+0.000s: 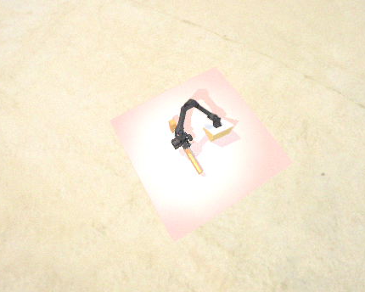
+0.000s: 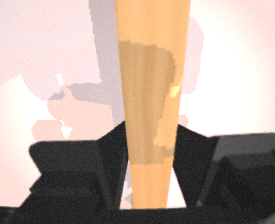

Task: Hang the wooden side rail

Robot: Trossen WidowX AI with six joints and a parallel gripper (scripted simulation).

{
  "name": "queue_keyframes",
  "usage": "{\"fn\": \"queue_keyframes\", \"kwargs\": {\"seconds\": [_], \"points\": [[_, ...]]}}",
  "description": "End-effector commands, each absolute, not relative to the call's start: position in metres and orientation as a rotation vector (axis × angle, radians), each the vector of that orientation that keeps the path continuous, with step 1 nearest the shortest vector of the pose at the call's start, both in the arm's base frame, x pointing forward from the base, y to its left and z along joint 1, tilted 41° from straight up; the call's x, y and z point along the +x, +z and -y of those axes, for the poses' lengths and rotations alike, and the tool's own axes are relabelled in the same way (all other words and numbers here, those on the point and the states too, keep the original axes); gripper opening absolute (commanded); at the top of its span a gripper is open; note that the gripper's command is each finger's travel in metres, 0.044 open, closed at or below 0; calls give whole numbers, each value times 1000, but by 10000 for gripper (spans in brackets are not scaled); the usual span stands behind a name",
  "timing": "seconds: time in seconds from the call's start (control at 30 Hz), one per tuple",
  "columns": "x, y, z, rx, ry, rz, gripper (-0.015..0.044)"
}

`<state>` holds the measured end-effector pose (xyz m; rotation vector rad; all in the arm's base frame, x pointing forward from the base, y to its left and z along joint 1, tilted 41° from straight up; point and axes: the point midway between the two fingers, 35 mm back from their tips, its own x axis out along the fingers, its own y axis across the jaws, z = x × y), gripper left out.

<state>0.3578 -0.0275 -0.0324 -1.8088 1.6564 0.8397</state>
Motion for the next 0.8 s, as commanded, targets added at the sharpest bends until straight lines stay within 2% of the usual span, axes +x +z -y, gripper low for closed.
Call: {"fn": "queue_keyframes", "kwargs": {"seconds": [0.0,0.77], "points": [[357,-32,26,-1819,859,-1657,0],[357,-29,24,-1819,859,-1657,0]]}}
